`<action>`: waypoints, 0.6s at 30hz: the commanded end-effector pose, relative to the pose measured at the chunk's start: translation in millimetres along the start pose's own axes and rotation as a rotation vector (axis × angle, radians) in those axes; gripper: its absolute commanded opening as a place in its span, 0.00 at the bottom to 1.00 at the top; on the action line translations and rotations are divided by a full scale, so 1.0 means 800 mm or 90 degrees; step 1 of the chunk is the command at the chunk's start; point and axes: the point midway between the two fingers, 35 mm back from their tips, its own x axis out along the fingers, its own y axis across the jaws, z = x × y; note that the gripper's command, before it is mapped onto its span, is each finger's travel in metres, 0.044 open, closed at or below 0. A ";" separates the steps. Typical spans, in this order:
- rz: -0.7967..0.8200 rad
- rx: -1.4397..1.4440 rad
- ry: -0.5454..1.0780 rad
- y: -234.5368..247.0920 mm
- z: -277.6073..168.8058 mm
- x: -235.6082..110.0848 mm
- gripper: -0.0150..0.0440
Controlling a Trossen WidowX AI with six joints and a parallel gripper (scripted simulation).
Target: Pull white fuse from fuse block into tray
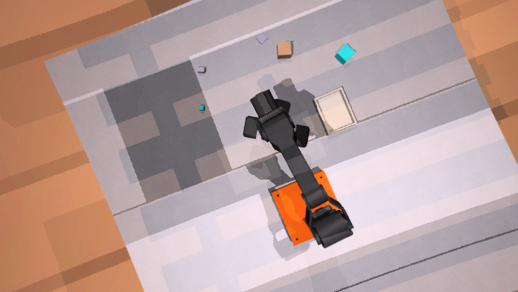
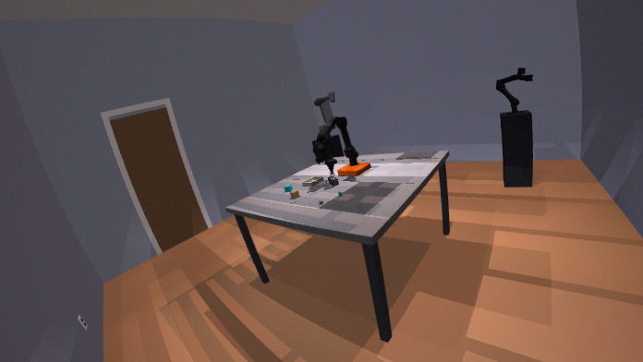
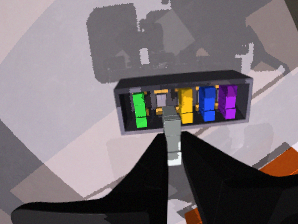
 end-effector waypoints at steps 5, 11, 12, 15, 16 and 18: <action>0.002 -0.002 0.000 -0.003 0.003 -0.010 0.25; 0.000 -0.002 -0.002 -0.032 0.034 -0.010 0.25; -0.001 -0.002 -0.002 -0.037 0.039 -0.010 0.25; -0.002 -0.002 -0.003 -0.054 0.053 -0.011 0.25; -0.002 -0.002 -0.003 -0.059 0.058 -0.011 0.25; -0.003 -0.002 -0.004 -0.071 0.067 -0.011 0.25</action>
